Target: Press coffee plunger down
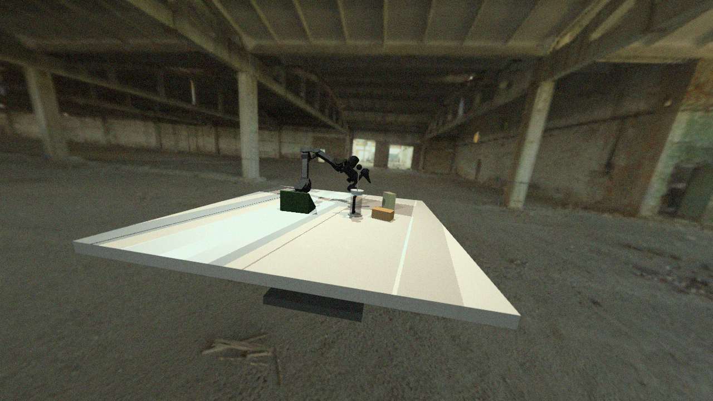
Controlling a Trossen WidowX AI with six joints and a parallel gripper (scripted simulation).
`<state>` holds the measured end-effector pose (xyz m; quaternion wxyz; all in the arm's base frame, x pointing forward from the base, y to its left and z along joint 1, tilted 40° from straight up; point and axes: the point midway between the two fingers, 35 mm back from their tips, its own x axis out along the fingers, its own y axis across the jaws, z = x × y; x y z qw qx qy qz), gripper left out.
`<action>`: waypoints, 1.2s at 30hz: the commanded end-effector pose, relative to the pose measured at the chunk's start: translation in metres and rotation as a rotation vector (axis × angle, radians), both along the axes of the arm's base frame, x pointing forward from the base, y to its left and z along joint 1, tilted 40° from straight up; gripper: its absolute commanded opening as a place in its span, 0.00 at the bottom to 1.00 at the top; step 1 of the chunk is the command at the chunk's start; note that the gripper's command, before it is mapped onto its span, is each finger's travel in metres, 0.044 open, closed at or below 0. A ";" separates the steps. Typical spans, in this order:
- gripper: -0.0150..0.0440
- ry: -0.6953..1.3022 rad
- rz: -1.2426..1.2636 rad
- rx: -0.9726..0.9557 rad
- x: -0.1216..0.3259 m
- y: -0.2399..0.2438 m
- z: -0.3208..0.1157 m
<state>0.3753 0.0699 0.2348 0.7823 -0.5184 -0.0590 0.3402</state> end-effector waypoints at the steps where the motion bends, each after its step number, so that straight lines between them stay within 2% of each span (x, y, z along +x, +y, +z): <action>1: 1.00 0.258 -0.200 0.235 0.008 -0.073 -0.001; 11: 1.00 0.680 -0.620 0.871 -0.028 -0.216 0.003; 18: 1.00 0.850 -0.863 1.439 -0.085 -0.301 0.017; 20: 1.00 0.868 -0.897 1.552 -0.098 -0.314 0.021; 24: 1.00 0.870 -0.901 1.566 -0.099 -0.311 0.016; 32: 1.00 0.869 -0.900 1.566 -0.095 -0.278 -0.025; 36: 1.00 0.869 -0.900 1.566 -0.095 -0.277 -0.025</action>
